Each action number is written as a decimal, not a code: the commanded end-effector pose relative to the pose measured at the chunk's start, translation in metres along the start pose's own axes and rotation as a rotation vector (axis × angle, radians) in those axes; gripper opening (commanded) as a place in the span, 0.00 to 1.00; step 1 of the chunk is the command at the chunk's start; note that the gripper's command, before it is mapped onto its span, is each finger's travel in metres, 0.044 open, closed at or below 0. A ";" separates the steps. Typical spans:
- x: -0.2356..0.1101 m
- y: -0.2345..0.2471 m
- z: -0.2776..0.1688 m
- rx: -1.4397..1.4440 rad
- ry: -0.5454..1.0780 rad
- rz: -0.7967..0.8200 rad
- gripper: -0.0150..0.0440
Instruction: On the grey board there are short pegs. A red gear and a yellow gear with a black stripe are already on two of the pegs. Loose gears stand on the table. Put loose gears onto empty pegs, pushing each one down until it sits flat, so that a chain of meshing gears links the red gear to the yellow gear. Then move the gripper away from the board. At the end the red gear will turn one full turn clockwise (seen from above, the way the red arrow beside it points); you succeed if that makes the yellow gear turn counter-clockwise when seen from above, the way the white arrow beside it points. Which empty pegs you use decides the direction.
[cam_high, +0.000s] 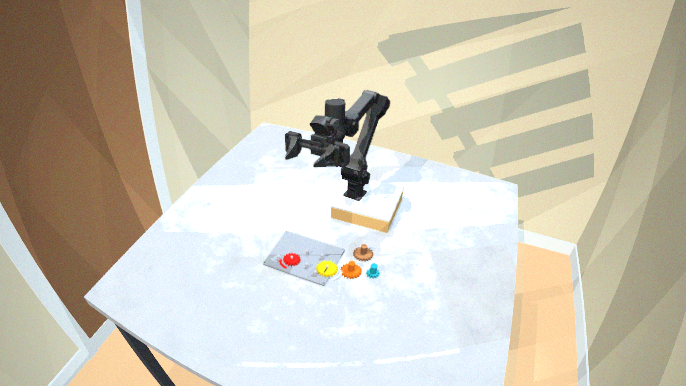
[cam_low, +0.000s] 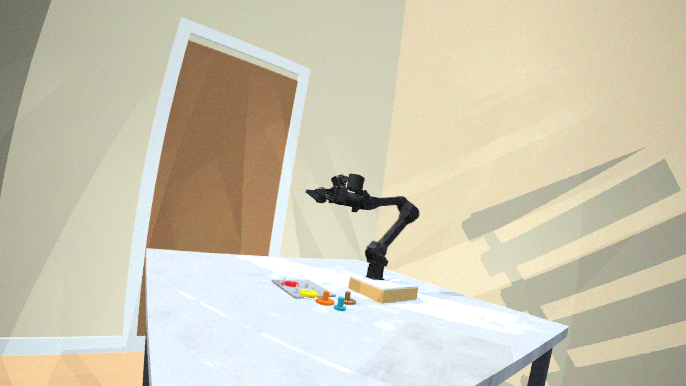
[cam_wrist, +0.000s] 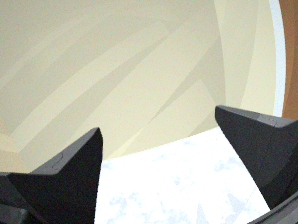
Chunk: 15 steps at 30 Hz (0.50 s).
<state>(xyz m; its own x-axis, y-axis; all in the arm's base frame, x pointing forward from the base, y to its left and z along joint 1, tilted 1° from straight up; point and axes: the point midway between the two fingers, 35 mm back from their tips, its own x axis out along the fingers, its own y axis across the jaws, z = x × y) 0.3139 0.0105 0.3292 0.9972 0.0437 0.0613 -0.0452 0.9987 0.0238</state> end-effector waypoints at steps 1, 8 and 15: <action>0.000 0.001 -0.001 -0.001 0.005 0.002 0.98; 0.017 0.039 -0.072 -0.091 0.310 0.120 1.00; -0.003 0.092 -0.168 -0.307 0.751 0.340 1.00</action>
<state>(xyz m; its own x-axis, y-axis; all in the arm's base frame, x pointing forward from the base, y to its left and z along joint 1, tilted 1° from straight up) 0.3290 0.0834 0.2071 0.8487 0.2185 -0.4817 -0.3086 0.9441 -0.1156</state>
